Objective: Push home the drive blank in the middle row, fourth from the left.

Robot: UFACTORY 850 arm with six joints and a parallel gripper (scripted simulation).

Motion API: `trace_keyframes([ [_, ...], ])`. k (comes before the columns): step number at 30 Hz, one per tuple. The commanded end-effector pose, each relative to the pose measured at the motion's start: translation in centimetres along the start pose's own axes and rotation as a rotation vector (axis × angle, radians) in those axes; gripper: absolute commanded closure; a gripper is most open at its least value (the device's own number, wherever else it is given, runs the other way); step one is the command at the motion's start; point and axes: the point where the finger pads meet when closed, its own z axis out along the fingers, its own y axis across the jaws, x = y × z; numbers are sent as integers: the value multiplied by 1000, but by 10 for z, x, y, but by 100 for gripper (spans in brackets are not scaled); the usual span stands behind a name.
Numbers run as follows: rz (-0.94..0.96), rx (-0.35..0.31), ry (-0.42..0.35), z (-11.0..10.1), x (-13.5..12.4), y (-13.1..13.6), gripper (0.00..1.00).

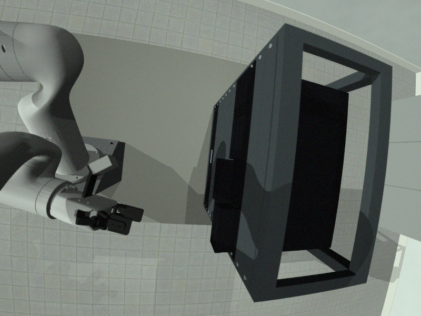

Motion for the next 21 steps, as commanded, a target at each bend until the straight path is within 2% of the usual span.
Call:
trace_keyframes([
  [1,24,13,36,5,10,-5,0],
  [12,74,46,106,11,30,-16,0],
  [21,96,60,135,13,38,-21,0],
])
